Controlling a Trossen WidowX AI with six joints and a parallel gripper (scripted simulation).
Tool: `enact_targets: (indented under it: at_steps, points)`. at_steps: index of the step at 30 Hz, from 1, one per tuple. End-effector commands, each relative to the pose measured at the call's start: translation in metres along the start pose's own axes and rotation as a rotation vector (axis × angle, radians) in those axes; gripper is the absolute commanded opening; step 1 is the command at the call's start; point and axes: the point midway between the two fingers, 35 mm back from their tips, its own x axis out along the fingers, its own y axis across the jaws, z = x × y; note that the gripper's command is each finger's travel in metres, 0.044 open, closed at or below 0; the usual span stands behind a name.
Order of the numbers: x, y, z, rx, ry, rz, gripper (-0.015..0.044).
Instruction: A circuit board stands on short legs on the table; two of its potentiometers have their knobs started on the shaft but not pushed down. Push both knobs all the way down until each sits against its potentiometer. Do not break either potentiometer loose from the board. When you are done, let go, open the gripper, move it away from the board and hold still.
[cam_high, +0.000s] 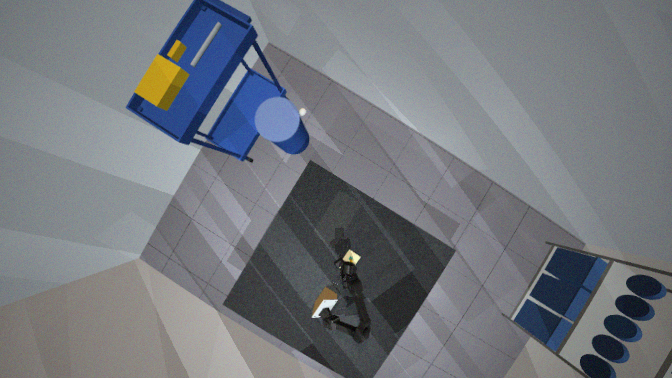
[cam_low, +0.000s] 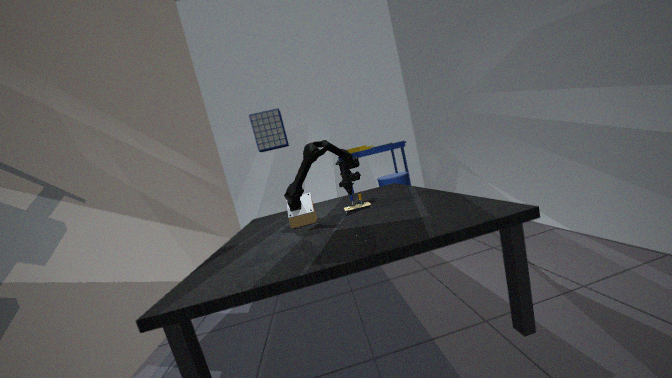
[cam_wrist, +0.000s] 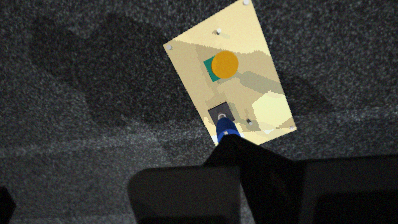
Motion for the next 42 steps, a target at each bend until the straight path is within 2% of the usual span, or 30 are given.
enact_targets:
  at_steps: [1,42]
  points:
    - [0.001,0.0,0.0,-0.006,-0.001,-0.006,0.0]
    - [0.014,0.0,0.0,-0.005,-0.002,-0.006,0.0]
